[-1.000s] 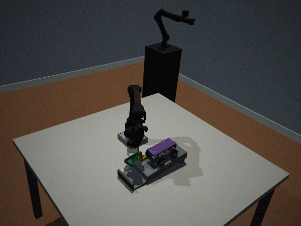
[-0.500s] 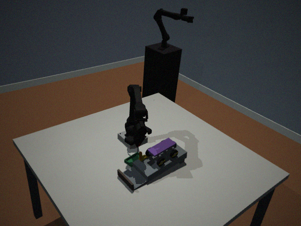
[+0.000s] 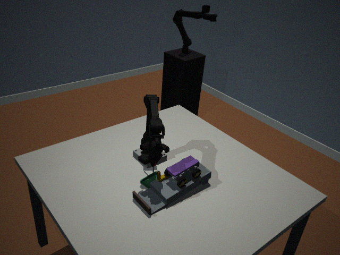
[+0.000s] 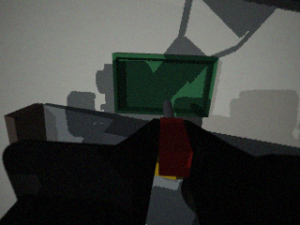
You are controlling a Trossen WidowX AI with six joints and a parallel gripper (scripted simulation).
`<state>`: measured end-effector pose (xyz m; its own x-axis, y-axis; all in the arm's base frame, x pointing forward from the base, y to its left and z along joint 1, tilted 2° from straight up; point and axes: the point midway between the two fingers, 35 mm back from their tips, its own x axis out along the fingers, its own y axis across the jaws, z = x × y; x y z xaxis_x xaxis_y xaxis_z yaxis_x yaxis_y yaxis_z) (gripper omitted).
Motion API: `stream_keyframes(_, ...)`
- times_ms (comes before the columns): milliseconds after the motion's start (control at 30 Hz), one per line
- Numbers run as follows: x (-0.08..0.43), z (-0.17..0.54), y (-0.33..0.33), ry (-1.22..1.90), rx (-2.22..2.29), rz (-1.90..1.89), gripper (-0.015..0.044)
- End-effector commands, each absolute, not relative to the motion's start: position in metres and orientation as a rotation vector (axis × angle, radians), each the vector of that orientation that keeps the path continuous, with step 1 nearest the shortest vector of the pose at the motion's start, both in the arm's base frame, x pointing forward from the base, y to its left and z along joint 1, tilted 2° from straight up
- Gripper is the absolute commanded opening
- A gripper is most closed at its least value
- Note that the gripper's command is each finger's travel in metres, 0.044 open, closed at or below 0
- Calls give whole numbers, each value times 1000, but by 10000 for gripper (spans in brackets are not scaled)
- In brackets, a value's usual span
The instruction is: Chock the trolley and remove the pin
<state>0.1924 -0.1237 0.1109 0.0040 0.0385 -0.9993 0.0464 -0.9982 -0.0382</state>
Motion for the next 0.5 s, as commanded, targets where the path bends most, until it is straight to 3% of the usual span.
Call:
stream_keyframes(0,189,110,-124,78,2224,-2195,0)
stream_keyframes(467,191,76,-134,-108,2140,-2109,0)
